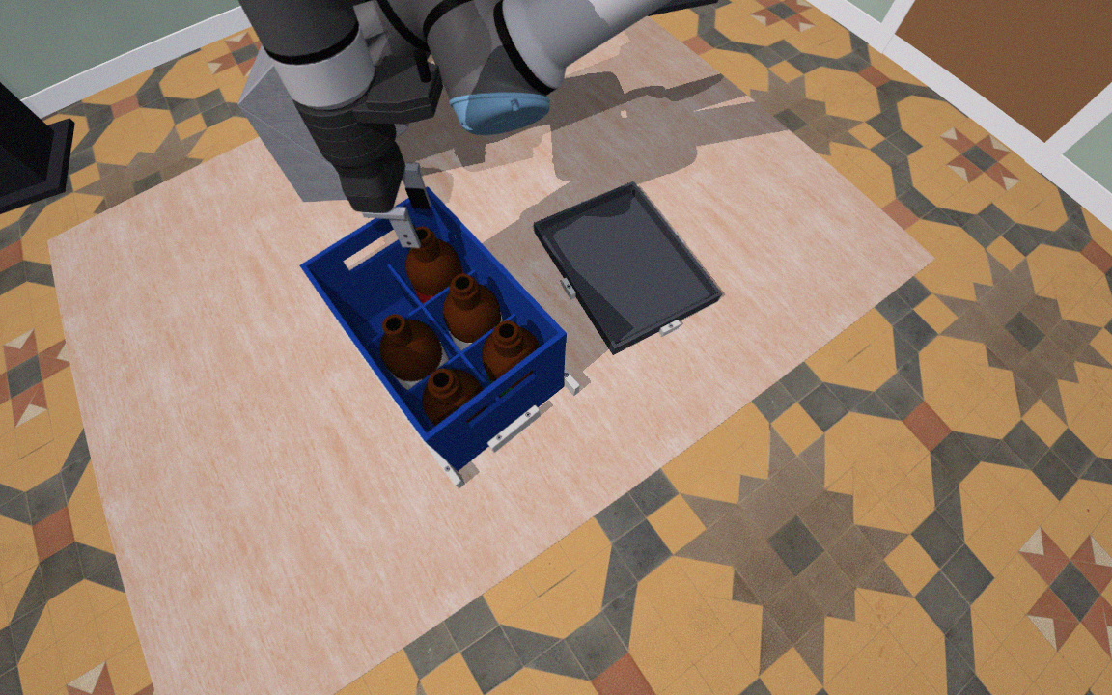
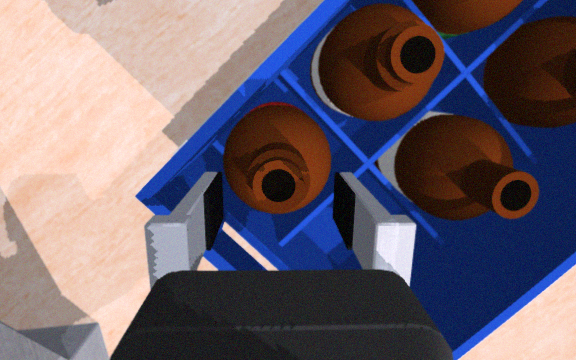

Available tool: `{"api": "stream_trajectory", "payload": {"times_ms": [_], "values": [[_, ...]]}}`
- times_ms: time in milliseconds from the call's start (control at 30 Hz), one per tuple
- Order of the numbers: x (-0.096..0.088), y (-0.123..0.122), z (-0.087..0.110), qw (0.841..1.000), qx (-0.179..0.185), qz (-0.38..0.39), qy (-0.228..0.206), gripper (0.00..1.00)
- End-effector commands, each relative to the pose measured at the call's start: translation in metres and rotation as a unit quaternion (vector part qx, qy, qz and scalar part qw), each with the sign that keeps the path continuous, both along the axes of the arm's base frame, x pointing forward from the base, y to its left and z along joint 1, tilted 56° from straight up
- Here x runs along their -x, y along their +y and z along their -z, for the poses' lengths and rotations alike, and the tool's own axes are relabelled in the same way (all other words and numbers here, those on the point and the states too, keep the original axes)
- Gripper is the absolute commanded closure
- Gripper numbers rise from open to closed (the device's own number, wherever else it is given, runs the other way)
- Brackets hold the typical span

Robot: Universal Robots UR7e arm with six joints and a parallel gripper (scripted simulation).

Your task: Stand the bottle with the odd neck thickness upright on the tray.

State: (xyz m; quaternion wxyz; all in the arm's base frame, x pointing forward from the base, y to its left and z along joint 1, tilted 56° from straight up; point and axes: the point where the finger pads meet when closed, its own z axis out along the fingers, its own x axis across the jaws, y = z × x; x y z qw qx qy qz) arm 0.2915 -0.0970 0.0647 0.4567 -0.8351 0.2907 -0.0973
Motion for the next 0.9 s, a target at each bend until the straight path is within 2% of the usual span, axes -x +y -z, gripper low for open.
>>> {"api": "stream_trajectory", "payload": {"times_ms": [0,867], "values": [[0.0,0.0,0.0,1.0,0.0,0.0,0.0,0.0],[-0.01,0.015,0.013,1.0,0.0,0.0,0.0,0.0]]}}
